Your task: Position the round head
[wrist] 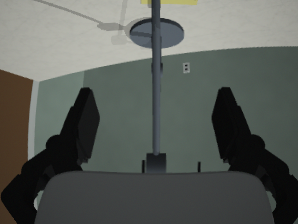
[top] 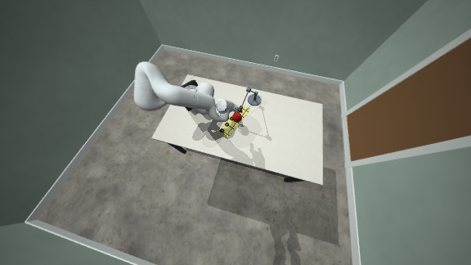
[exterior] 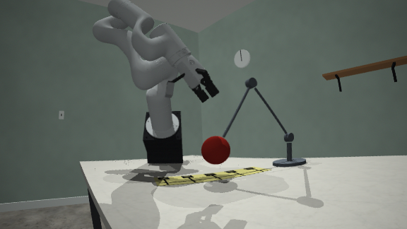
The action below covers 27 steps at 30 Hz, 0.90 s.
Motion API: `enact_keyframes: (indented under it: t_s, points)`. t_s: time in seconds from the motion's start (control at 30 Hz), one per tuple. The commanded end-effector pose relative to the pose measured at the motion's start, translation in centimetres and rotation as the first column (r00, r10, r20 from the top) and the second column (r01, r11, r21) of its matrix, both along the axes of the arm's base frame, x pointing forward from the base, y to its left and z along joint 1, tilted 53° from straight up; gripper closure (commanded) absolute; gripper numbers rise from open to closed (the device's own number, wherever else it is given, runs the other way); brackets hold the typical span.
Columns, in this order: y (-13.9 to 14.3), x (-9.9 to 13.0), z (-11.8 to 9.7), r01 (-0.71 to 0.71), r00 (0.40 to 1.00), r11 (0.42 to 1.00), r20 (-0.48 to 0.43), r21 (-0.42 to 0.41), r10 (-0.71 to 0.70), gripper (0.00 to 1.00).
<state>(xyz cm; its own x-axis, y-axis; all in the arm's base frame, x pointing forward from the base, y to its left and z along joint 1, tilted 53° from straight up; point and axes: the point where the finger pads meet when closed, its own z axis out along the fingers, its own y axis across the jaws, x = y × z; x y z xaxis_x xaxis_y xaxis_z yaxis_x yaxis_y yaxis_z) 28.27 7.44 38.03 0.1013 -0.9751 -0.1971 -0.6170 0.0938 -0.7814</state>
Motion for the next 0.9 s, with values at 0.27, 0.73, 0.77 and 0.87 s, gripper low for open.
enact_keyframes:
  t_s: [0.27, 0.73, 0.77, 0.87]
  points:
    - [0.9, 0.1, 0.1, 0.047, 0.999, 0.998, -0.007, -0.039, -0.048, 0.0]
    - [2.7, 0.3, 0.1, 0.14, 0.99, 0.983, -0.019, -0.117, -0.143, 0.0]
    - [2.7, 0.3, 0.1, 0.14, 0.99, 0.983, -0.019, -0.117, -0.143, 0.0]
    - [2.7, 0.3, 0.1, 0.14, 0.99, 0.983, -0.019, -0.117, -0.143, 0.0]
